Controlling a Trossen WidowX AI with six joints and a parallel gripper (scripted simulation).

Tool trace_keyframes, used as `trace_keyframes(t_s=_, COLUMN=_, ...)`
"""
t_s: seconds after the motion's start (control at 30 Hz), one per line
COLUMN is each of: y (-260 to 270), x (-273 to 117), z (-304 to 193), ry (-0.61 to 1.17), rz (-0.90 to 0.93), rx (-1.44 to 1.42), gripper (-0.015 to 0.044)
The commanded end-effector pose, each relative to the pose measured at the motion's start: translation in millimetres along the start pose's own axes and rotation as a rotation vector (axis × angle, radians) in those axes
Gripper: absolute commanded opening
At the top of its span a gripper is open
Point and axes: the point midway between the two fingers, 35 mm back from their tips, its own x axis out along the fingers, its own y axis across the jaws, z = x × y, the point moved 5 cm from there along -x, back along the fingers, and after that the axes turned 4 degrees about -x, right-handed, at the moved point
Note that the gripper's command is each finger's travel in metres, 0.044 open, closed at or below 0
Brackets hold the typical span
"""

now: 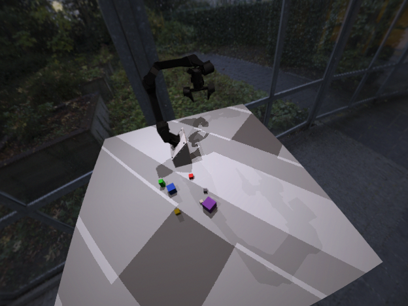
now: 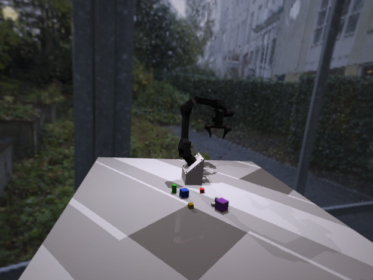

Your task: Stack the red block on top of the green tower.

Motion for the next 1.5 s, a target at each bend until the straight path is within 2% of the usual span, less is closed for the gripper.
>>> trace_keyframes(t_s=0.0, y=-9, x=-9, z=-32, ry=-0.001, rz=-0.043, rx=0.173, gripper=0.044)
trace_keyframes(t_s=0.33, y=-26, x=-23, z=-127, ry=-0.02, rz=-0.14, rx=0.687, gripper=0.044)
trace_keyframes(t_s=0.7, y=-17, x=-18, z=-228, ry=-0.045, rz=-0.216, rx=1.271, gripper=0.044)
trace_keyframes(t_s=1.1, y=22, x=9, z=-322, ry=-0.056, rz=-0.267, rx=1.92, gripper=0.044)
trace_keyframes(t_s=1.47, y=77, x=48, z=-383, ry=-0.025, rz=-0.293, rx=2.518, gripper=0.044)
